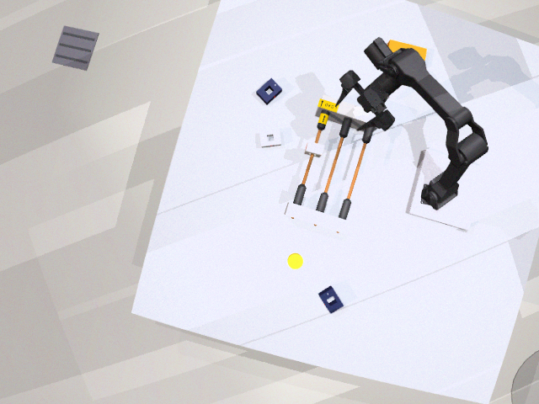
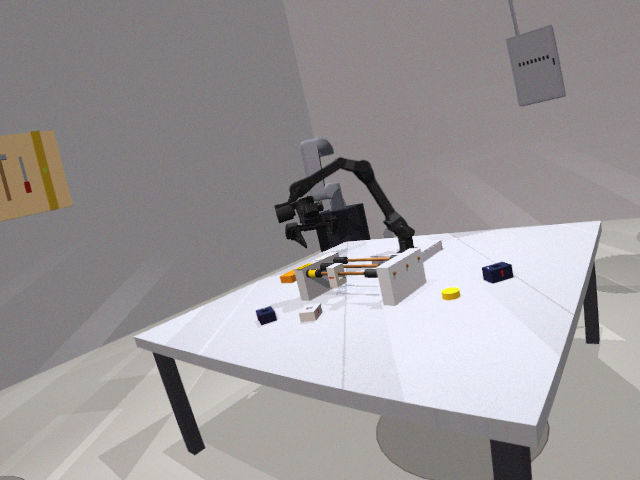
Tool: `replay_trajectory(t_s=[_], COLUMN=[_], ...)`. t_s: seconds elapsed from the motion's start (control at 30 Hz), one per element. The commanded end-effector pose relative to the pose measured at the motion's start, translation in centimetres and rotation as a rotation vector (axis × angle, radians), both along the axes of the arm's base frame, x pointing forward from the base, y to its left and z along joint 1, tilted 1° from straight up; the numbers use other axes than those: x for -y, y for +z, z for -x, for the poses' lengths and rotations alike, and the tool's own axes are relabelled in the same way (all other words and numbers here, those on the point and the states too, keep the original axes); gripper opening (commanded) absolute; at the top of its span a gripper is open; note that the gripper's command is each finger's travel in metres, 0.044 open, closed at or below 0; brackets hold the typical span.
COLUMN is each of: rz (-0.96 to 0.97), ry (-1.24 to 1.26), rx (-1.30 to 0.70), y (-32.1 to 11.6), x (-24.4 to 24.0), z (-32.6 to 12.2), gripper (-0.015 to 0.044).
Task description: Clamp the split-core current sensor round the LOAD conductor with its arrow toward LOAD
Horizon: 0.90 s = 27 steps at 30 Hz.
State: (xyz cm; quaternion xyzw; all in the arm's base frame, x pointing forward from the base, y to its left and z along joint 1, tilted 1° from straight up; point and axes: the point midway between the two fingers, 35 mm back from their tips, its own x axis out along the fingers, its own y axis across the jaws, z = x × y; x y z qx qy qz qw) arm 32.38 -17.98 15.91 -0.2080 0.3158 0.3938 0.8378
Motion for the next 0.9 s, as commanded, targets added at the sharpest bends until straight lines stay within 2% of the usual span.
replay_trajectory(t_s=[0.0, 0.67, 0.73, 0.83, 0.87], rz=[-0.092, -0.074, -0.04, 0.121, -0.008], ry=[-0.061, -0.056, -0.027, 0.088, -0.017], rx=[0.073, 0.052, 0.03, -0.054, 0.008], y=[1.0, 0.7, 0.4, -0.4, 0.0], x=[1.4, 1.3, 0.6, -2.1, 0.7], z=[0.6, 0.6, 0.3, -1.1, 0.3], gripper=[0.044, 0.044, 0.044, 0.044, 0.044])
